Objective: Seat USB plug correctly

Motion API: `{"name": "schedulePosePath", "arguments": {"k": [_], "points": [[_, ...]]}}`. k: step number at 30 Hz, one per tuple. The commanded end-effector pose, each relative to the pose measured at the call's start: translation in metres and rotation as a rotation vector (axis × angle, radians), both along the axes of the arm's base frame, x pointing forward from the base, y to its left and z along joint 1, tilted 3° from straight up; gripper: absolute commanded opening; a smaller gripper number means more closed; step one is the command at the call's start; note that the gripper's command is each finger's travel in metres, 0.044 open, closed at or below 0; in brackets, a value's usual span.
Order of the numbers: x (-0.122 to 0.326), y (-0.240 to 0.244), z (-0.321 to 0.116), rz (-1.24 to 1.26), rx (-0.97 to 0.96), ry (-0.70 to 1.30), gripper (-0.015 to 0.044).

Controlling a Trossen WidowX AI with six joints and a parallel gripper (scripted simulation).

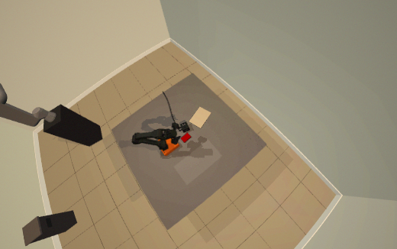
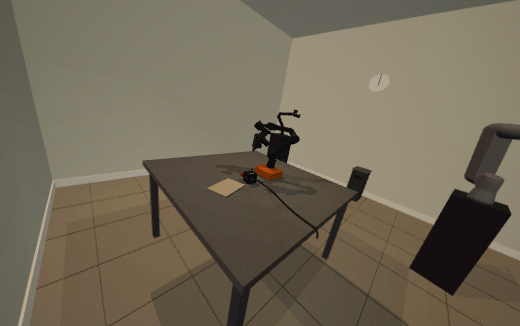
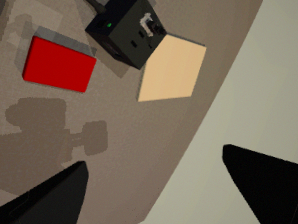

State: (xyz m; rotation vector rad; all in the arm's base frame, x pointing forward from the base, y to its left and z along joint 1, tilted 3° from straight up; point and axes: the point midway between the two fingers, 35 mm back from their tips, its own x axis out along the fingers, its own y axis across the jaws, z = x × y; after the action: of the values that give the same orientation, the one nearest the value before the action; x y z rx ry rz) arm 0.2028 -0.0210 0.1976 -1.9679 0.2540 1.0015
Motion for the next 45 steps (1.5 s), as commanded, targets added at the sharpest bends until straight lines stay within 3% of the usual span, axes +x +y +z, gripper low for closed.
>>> {"name": "schedulePosePath", "arguments": {"k": [1, 9, 19, 45], "points": [[0.001, 0.0, 0.0, -0.004, 0.007, 0.008, 0.0426], [0.046, 0.034, -0.017, -0.224, 0.208, 0.37, 0.044], [0.085, 0.113, -0.068, -0.679, 0.181, 0.743, 0.044], [0.084, 0.128, -0.09, -0.753, 0.153, 0.771, 0.044]]}}
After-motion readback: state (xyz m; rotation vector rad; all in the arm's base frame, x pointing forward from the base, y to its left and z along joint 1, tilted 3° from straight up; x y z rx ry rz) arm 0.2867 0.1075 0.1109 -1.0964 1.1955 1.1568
